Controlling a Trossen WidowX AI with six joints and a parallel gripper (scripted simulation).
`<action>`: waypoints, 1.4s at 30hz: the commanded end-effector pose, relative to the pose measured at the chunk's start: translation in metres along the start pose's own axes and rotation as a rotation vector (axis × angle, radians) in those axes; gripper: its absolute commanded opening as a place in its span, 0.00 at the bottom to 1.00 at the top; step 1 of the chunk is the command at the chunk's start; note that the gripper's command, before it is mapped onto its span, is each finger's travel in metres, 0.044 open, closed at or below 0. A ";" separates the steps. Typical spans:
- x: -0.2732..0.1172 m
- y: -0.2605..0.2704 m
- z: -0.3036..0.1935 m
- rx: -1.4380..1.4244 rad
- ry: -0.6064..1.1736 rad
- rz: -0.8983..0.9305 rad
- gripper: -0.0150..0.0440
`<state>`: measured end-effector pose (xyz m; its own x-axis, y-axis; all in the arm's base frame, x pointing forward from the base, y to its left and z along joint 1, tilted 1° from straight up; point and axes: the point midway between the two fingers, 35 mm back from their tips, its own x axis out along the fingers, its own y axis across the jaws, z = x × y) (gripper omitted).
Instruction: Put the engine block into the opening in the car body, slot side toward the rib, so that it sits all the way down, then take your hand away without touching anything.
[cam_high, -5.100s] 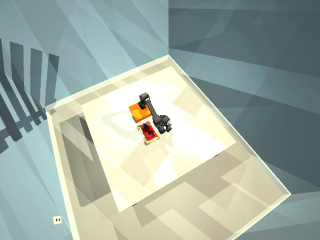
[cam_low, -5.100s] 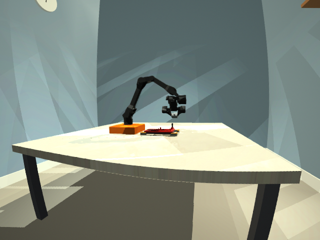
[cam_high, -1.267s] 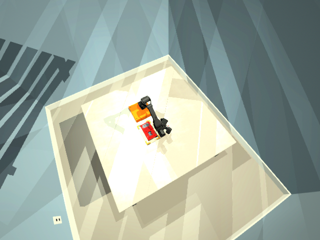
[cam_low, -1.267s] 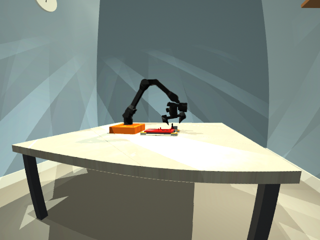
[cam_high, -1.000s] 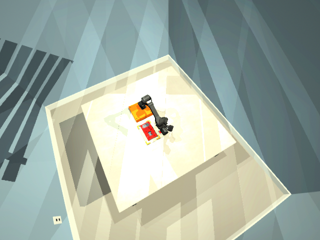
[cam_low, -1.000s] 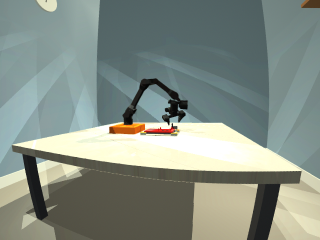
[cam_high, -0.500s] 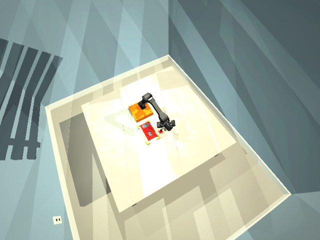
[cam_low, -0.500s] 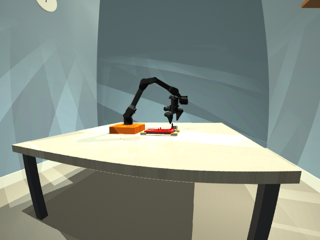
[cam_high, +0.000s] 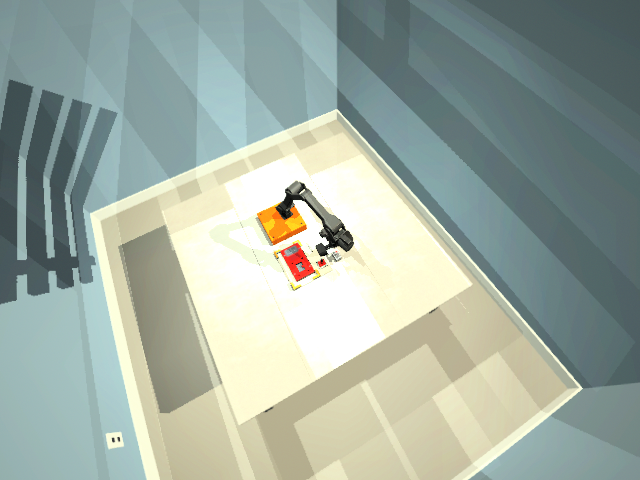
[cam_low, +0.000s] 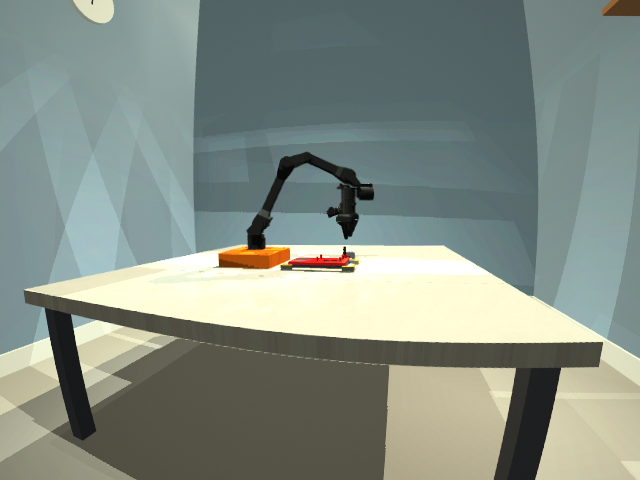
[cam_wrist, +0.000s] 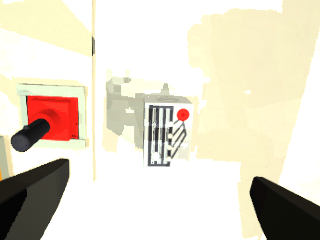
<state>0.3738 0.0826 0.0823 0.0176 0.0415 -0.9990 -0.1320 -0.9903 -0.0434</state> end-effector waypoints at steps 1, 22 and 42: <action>-0.008 -0.001 -0.001 -0.083 0.023 0.044 1.00; 0.043 -0.009 -0.001 -0.083 0.023 0.043 1.00; 0.070 -0.008 -0.002 -0.083 0.023 0.043 1.00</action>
<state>0.3775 0.0934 0.0162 0.0351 -0.0005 -0.9994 -0.0480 -0.9988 -0.0012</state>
